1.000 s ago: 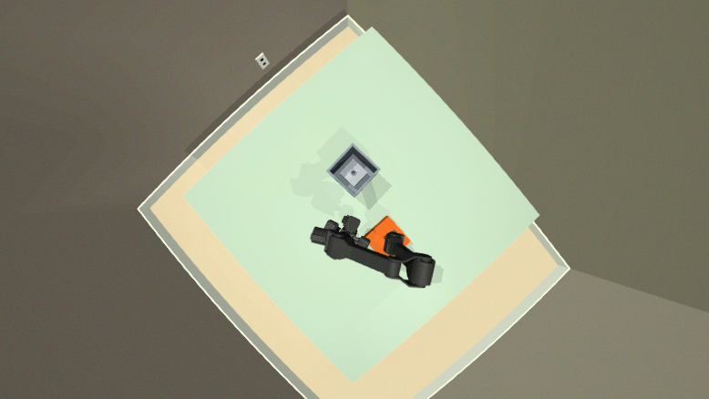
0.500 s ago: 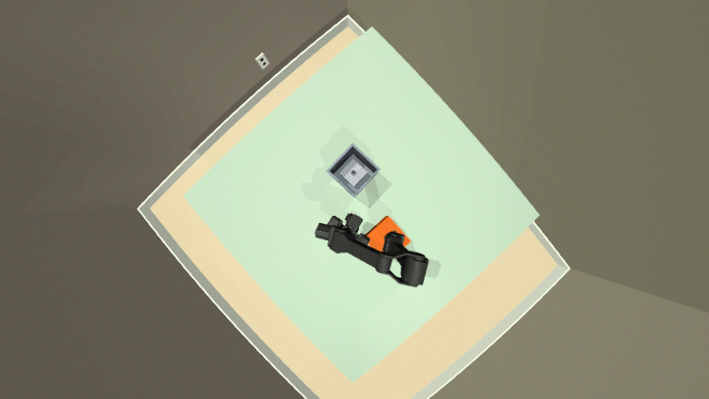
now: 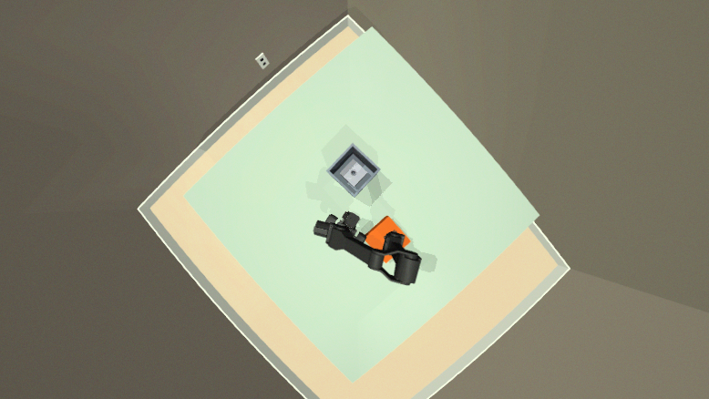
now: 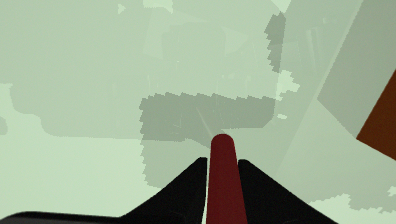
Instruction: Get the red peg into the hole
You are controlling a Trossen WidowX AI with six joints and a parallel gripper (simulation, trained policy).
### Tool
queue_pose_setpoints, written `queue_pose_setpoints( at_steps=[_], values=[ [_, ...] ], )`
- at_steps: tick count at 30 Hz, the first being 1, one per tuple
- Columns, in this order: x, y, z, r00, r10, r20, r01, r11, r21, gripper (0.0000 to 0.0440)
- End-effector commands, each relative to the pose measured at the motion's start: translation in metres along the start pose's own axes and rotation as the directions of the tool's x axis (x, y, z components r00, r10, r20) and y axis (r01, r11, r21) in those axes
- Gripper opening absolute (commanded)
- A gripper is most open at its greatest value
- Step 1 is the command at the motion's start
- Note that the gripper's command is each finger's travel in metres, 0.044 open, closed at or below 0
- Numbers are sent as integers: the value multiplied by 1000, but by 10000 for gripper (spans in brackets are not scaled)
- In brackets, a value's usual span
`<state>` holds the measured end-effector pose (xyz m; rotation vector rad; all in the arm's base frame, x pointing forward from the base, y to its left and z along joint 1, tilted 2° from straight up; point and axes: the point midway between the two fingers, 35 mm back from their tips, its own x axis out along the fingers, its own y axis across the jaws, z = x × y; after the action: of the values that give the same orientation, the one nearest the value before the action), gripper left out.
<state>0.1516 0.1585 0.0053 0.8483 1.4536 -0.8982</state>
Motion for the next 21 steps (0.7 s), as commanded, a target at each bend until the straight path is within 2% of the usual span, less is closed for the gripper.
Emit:
queue_pose_setpoints(
  at_steps=[1, 11, 21],
  values=[
    [-8, 10, -5, 999, 35, -27, -35, 999, 0, 0],
    [-36, 28, -15, 987, 127, -94, -125, 992, 34, 0],
    [-77, 46, -16, 964, 232, -131, -228, 973, 45, 0]
  ],
)
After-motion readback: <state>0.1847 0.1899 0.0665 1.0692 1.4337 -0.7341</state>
